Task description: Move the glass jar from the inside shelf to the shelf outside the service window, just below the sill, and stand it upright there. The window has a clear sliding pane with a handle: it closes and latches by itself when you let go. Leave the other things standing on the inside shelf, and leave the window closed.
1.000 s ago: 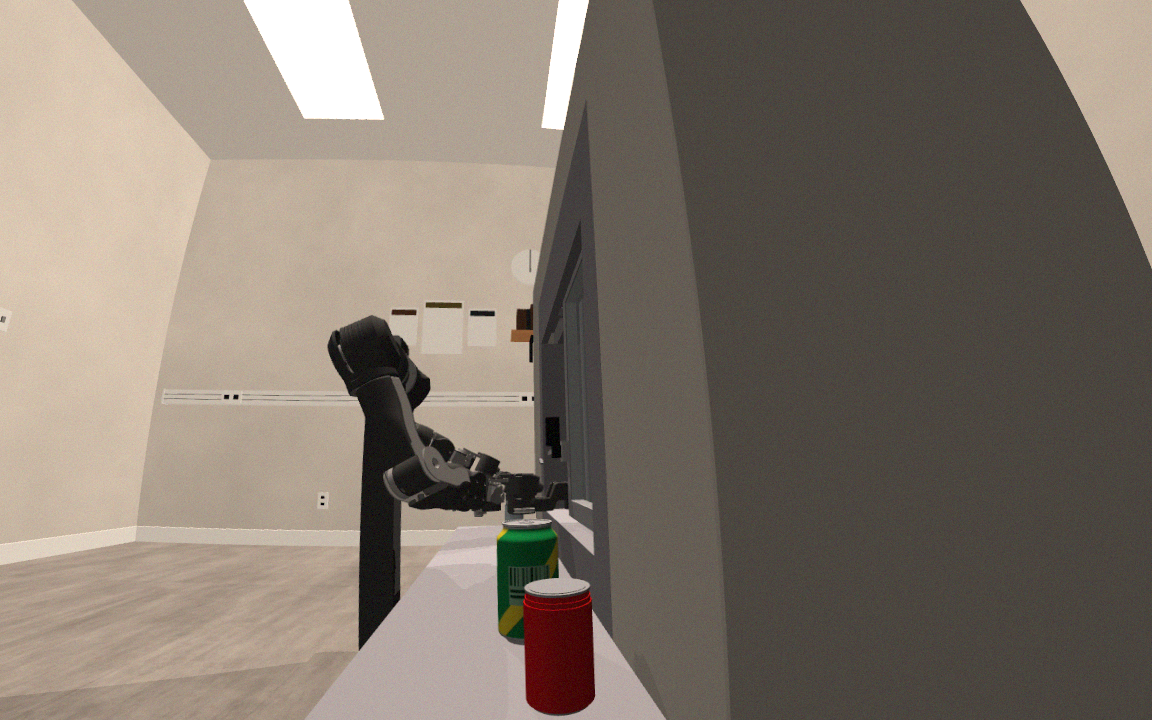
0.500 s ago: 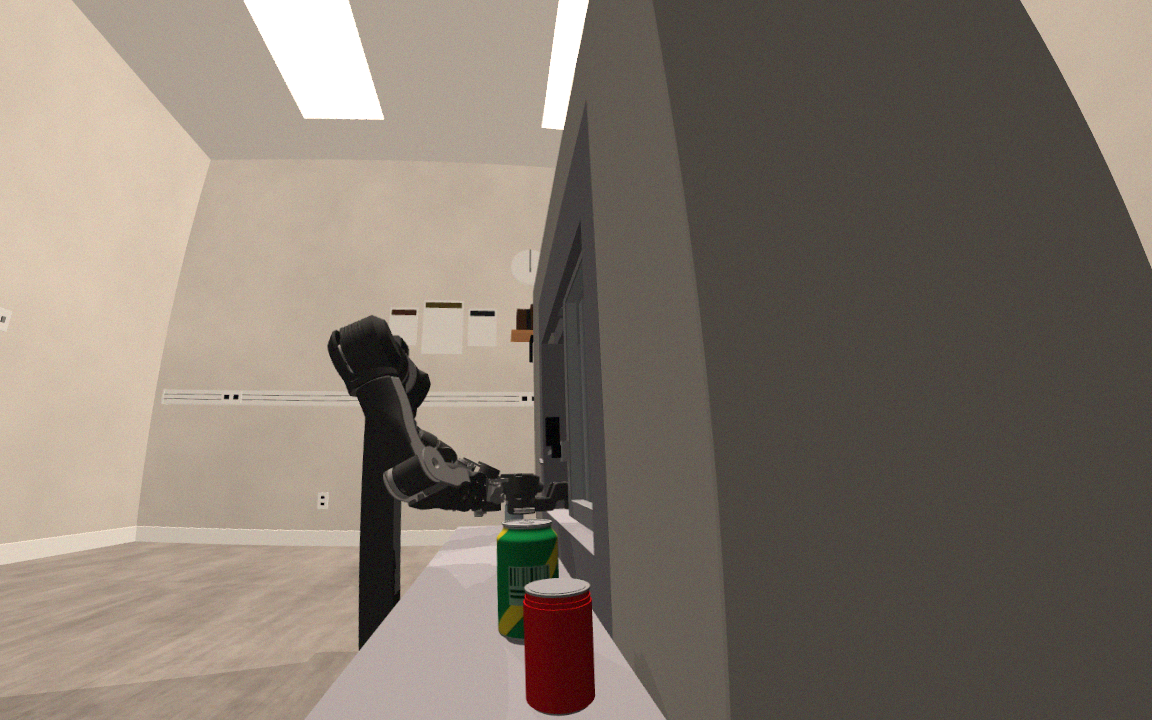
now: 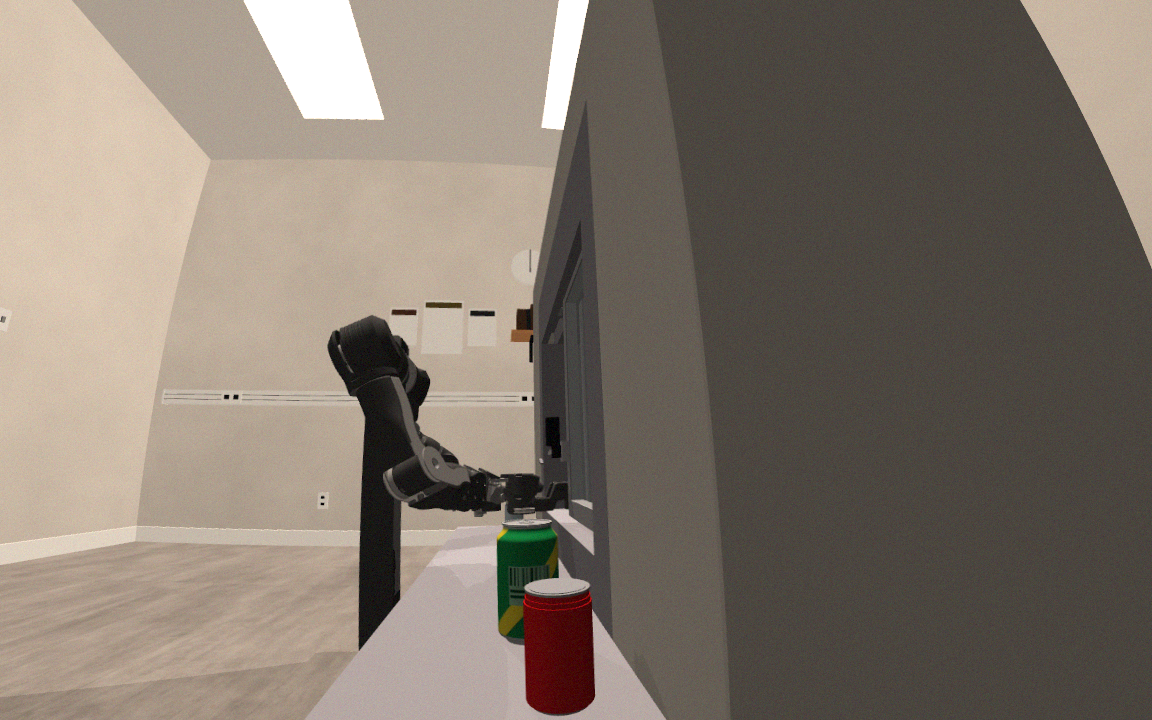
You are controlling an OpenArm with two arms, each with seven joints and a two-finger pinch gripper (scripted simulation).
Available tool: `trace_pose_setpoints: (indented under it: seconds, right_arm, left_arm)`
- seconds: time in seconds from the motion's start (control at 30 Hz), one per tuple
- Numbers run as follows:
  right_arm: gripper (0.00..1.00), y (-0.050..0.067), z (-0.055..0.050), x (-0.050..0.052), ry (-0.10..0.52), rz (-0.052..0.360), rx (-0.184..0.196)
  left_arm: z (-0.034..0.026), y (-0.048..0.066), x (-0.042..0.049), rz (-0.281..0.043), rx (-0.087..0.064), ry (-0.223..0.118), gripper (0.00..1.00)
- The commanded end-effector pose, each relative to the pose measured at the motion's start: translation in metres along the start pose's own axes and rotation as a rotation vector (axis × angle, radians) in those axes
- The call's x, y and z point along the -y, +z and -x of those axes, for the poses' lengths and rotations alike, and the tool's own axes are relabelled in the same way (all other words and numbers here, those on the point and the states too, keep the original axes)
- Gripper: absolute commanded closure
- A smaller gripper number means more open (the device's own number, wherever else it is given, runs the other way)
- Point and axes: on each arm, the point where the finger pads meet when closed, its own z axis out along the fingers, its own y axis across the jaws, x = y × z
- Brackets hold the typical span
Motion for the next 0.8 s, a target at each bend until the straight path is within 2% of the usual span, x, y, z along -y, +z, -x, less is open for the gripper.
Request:
trace_pose_setpoints:
  seconds: [0.0, 0.4, 0.43, 0.77]
  right_arm:
    - [1.0, 0.0018, -0.0019, -0.0021, 0.001, 0.008, -0.003]
    - [1.0, 0.0045, -0.0017, -0.0059, 0.001, 0.022, 0.0]
    - [1.0, 0.0007, -0.002, -0.0005, 0.001, 0.002, -0.004]
    - [1.0, 0.0035, -0.0018, -0.0044, 0.001, 0.016, -0.001]
  left_arm:
    - [0.0009, 0.0005, -0.0016, 0.007, -0.002, 0.003, 0.25]
    - [0.0045, 0.0031, -0.0029, 0.014, -0.005, 0.008, 0.25]
    - [0.004, 0.0029, -0.0016, 0.007, -0.004, 0.005, 0.3]
    - [0.004, 0.0029, -0.0016, 0.012, -0.005, 0.007, 0.8]
